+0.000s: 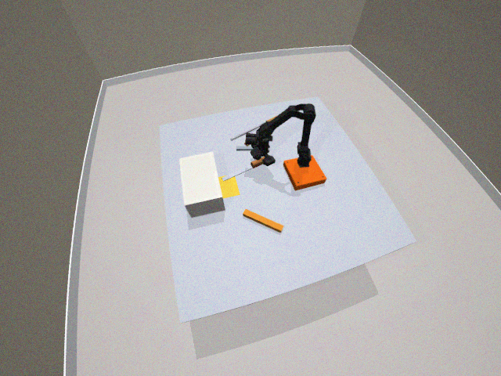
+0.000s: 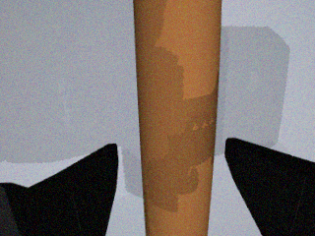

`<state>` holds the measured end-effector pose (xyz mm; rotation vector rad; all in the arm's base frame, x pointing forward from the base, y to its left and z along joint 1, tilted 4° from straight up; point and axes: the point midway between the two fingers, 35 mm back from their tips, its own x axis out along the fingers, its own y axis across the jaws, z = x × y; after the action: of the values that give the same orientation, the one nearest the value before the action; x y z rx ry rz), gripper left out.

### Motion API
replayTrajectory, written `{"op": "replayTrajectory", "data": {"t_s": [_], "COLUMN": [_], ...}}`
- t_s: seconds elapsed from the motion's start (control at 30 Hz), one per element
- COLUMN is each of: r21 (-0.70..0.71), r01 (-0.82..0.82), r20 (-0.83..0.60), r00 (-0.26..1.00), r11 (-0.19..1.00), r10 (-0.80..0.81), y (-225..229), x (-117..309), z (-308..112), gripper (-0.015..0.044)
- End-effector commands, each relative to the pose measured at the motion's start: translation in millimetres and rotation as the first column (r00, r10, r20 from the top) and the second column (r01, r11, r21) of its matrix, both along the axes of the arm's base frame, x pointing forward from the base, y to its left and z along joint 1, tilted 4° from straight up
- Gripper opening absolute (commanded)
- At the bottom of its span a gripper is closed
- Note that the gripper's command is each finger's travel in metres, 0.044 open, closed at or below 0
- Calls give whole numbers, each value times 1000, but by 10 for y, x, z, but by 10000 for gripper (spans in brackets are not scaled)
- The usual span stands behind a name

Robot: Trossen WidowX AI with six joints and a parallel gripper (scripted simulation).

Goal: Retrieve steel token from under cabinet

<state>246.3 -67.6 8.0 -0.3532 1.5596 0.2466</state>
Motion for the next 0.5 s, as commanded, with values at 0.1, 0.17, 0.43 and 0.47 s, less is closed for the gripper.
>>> {"op": "replayTrajectory", "data": {"t_s": [0.1, 0.17, 0.43, 0.47], "r21": [-4, -4, -2, -2], "r01": [-1, 0, 4, 4], "r20": [-1, -1, 7, 7], "r00": [1000, 1000, 1000, 1000], "r11": [1000, 1000, 1000, 1000], "r10": [1, 0, -4, -4], "y": [1, -4, -16, -16], "x": [0, -9, -2, -2], "z": [-8, -15, -16, -16], "gripper": [270, 270, 244, 217]}}
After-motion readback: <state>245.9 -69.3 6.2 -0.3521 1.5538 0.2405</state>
